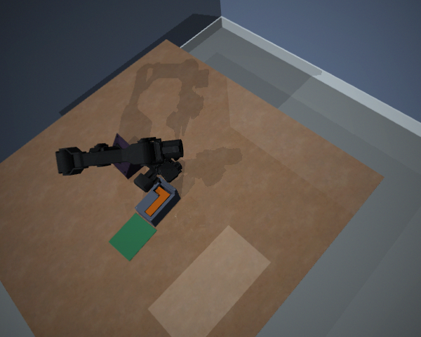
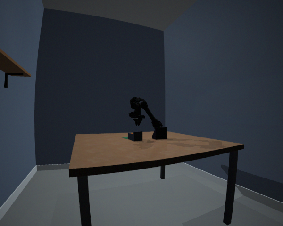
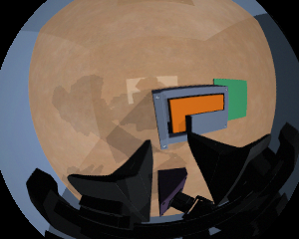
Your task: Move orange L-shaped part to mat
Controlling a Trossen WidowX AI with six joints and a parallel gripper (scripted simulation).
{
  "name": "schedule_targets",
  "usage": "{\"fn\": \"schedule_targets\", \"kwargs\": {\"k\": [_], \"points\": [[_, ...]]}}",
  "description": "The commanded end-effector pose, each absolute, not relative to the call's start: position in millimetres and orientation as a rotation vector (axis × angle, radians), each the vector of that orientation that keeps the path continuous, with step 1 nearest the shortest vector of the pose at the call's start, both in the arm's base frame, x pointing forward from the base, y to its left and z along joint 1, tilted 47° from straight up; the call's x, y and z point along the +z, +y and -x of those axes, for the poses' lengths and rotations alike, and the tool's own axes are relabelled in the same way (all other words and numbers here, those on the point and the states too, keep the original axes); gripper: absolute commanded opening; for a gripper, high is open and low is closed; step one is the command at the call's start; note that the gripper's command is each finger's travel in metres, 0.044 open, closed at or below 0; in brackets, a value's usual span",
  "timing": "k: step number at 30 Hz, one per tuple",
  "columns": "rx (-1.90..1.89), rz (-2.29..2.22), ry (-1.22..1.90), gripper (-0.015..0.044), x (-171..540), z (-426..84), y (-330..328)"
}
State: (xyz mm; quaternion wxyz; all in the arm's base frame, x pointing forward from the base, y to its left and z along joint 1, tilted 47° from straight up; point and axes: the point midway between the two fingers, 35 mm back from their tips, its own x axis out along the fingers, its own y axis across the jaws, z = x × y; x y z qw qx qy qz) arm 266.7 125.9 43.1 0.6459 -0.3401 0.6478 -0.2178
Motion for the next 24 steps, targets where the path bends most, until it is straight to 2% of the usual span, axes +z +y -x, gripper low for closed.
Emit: {"fn": "schedule_targets", "kwargs": {"k": [1, 7, 24], "points": [[-0.509, 0.766, 1.478, 0.018, 35, -269, 118], [-0.512, 0.768, 1.476, 0.018, -5, -271, 74], [-0.512, 0.768, 1.476, 0.018, -17, -273, 62]]}}
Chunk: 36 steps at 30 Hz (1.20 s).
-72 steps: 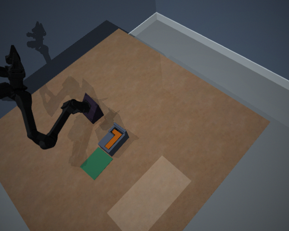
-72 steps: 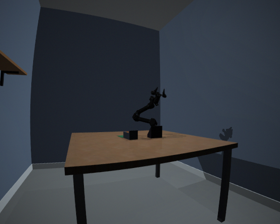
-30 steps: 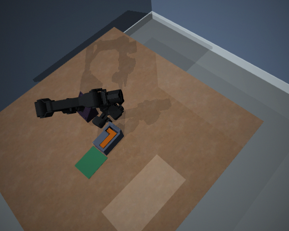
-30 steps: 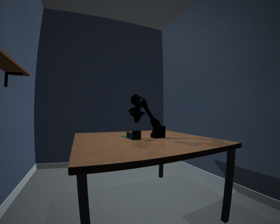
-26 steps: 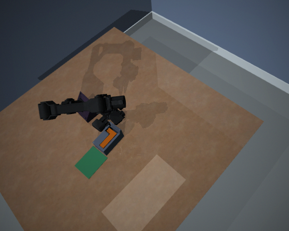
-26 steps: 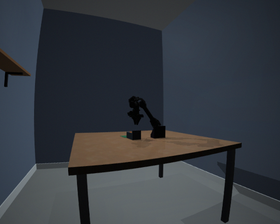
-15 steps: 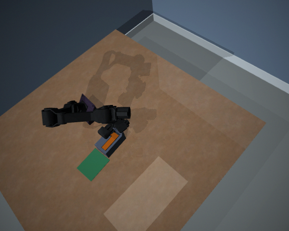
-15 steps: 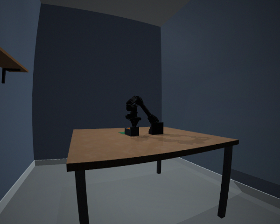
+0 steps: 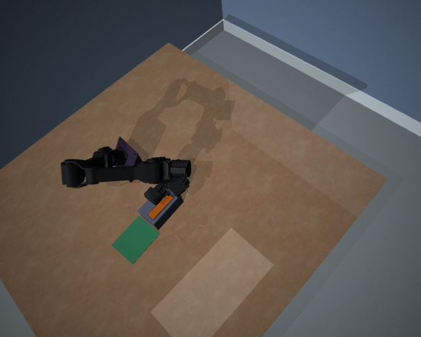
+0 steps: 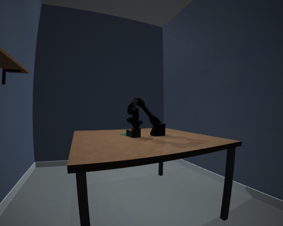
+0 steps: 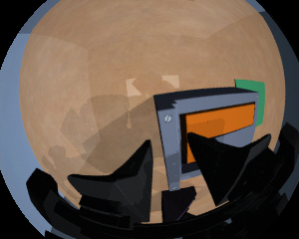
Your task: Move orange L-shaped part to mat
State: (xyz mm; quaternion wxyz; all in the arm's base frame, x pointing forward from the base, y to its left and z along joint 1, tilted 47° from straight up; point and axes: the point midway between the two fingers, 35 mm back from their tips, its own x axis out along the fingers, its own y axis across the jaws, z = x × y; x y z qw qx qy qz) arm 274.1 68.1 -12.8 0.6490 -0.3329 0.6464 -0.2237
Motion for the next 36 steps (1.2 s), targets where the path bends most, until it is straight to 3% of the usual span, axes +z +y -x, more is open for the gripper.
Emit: {"fn": "schedule_targets", "kwargs": {"k": [1, 36], "points": [[-0.512, 0.768, 1.476, 0.018, -18, -273, 60], [-0.508, 0.757, 1.47, 0.018, -30, -275, 50]]}}
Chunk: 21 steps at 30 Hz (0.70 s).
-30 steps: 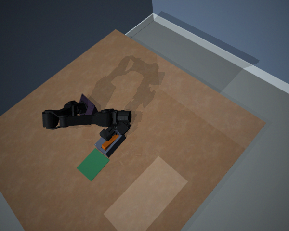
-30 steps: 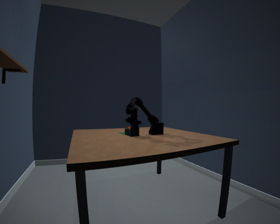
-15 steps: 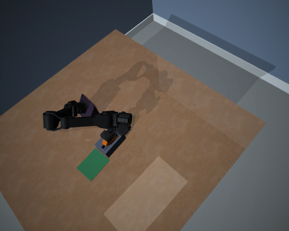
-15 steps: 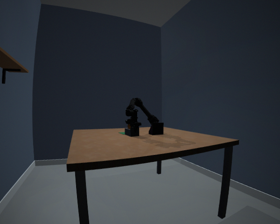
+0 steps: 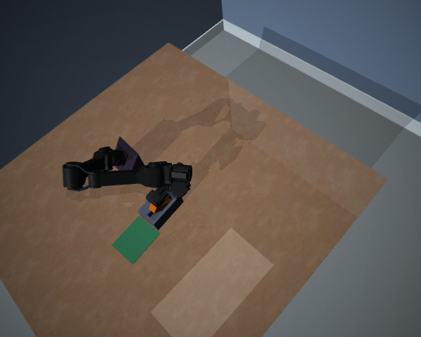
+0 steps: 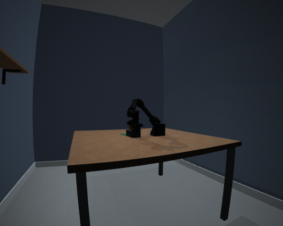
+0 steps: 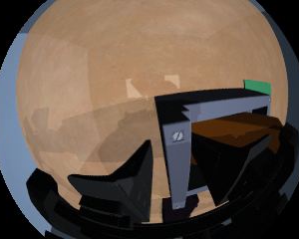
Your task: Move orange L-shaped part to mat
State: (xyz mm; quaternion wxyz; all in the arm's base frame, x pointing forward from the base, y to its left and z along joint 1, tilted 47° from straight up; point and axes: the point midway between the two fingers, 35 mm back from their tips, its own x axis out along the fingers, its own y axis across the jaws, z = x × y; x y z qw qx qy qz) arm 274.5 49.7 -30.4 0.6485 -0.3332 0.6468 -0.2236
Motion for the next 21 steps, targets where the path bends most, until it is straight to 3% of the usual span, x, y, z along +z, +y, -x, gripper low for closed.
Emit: {"fn": "schedule_targets", "kwargs": {"k": [1, 12, 21], "points": [[-0.508, 0.757, 1.47, 0.018, -30, -275, 50], [-0.511, 0.767, 1.476, 0.018, -24, -271, 70], [-0.51, 0.767, 1.478, 0.018, 45, -267, 127]]}}
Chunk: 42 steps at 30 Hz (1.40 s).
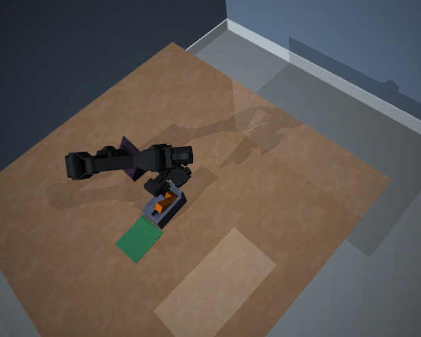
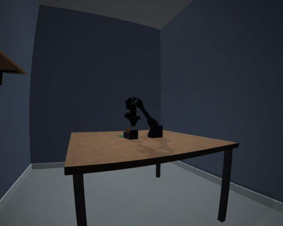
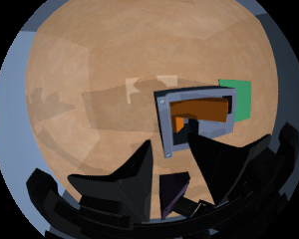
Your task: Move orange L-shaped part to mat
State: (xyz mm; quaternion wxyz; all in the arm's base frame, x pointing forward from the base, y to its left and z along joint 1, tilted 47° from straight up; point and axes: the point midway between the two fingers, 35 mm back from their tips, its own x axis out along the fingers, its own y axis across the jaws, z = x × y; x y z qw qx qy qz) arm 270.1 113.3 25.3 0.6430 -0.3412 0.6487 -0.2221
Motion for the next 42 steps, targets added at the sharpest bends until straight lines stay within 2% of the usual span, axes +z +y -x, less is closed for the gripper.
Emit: {"fn": "schedule_targets", "kwargs": {"k": [1, 27, 28, 31, 42], "points": [[-0.51, 0.767, 1.478, 0.018, 45, -267, 127], [-0.492, 0.771, 1.46, 0.018, 41, -269, 127], [-0.504, 0.758, 1.454, 0.0206, 41, -269, 127], [-0.609, 0.636, 1.4, 0.028, 47, -272, 122], [-1.263, -0.274, 0.838, 0.028, 89, -287, 86]]}}
